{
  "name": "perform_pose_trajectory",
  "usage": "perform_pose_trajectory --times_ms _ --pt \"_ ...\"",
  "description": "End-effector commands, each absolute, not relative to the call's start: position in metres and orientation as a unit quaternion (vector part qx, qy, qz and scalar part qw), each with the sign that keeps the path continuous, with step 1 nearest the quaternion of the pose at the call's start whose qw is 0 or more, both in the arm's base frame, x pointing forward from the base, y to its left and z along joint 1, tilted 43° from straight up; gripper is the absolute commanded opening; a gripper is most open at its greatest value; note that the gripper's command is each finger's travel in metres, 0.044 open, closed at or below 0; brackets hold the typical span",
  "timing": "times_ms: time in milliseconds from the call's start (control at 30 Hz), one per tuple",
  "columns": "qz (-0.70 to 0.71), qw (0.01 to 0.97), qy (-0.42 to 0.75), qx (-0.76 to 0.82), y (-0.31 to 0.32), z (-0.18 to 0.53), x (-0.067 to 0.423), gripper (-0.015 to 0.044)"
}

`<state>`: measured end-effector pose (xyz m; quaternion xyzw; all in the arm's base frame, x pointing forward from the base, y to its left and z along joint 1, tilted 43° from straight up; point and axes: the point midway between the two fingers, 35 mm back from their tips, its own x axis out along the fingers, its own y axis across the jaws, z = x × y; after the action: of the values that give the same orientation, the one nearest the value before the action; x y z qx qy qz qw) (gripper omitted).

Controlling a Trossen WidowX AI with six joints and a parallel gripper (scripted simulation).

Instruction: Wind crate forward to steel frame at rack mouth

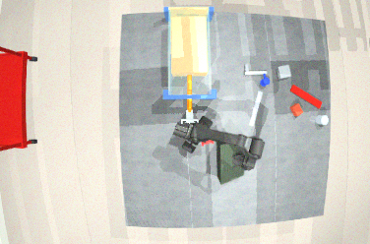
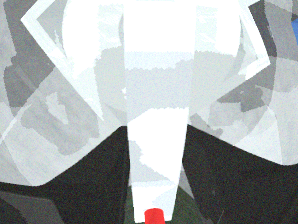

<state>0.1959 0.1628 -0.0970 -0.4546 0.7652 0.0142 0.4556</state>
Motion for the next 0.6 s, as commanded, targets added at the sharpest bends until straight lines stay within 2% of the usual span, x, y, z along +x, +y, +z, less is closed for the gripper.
perform_pose_trajectory --times_ms 0,567 --pt "0.016 0.455 0.765 -0.455 0.1617 -0.0986 0.1962 0.0000" --pt "0.012 0.458 0.765 -0.452 0.1573 -0.1038 0.1941 0.0000"
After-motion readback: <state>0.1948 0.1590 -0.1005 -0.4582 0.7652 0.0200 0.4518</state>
